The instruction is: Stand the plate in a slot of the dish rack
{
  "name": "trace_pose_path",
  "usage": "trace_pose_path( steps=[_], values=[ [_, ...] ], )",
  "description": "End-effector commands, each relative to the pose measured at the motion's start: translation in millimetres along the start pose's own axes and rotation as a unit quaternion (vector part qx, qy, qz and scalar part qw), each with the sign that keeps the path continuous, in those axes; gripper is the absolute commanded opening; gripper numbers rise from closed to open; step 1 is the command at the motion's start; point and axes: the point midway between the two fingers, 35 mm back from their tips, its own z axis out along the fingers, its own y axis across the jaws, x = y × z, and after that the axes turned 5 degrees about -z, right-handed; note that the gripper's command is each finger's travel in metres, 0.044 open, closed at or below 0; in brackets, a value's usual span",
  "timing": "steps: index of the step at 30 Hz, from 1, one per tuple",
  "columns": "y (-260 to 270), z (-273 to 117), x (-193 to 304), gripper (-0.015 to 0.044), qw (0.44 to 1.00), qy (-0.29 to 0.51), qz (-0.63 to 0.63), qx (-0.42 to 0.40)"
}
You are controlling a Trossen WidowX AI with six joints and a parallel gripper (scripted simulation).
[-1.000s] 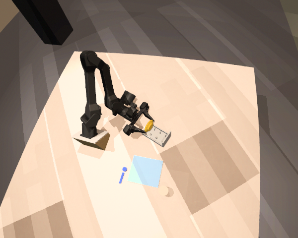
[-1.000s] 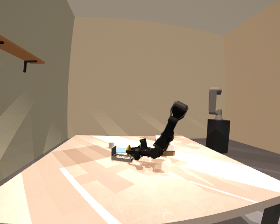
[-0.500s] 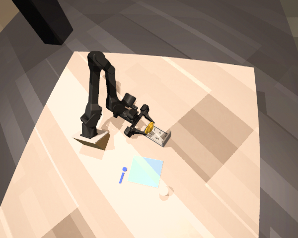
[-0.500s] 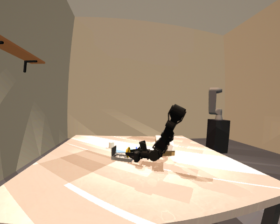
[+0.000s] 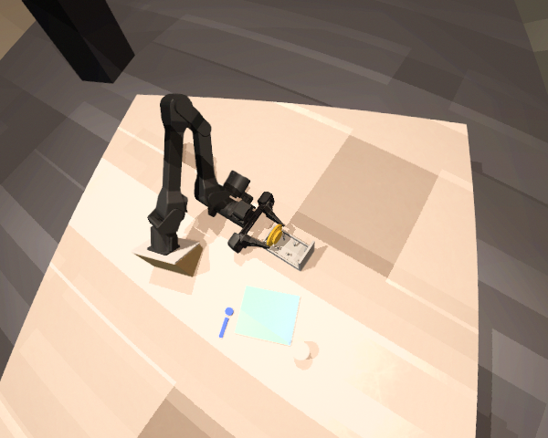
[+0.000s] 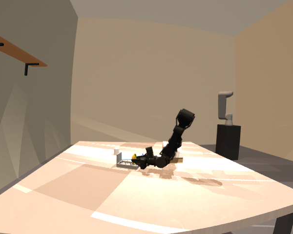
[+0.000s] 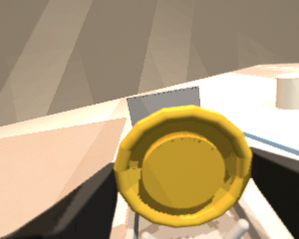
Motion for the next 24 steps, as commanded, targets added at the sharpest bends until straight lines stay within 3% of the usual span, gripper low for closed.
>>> trace_pose_path(
  steps=[1, 7, 16, 24],
  values=[
    [0, 0, 0, 0.0236, 1.0, 0.0, 0.0, 0.0],
    [0, 0, 0, 0.0394, 1.0, 0.0, 0.0, 0.0],
    [0, 0, -1, 0.04, 1.0, 0.0, 0.0, 0.0],
    [6, 7, -46, 0.04, 1.0, 0.009, -0.007, 0.011]
  ],
)
